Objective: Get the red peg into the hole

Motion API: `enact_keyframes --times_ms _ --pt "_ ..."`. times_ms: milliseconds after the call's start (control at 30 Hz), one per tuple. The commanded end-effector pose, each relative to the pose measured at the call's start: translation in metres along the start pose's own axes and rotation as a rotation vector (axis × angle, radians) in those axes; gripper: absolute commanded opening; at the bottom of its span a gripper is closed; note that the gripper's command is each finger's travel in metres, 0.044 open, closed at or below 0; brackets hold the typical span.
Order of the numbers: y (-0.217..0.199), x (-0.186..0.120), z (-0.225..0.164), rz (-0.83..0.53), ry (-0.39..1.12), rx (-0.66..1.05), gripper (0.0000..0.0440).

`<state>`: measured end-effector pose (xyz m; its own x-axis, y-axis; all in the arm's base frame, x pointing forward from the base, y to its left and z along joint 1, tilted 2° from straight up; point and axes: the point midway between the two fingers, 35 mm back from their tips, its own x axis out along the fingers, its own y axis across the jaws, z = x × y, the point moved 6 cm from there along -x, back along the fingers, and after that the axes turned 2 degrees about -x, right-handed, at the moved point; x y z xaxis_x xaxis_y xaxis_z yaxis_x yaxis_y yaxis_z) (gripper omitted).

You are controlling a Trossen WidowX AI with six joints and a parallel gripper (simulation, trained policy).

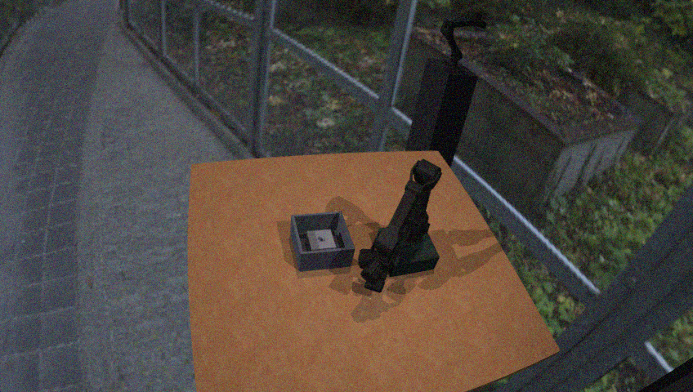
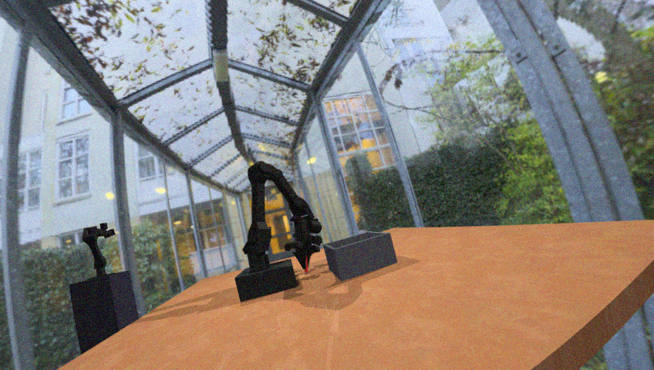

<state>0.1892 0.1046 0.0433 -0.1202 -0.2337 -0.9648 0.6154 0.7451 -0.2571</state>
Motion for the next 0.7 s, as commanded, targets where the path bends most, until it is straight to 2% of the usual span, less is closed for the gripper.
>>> enact_keyframes --times_ms 0,667 --pt "0.000 -0.009 0.007 0.003 -0.031 0.008 0.0000" --pt "-0.020 -0.090 0.059 0.021 -0.188 0.100 0.0000"
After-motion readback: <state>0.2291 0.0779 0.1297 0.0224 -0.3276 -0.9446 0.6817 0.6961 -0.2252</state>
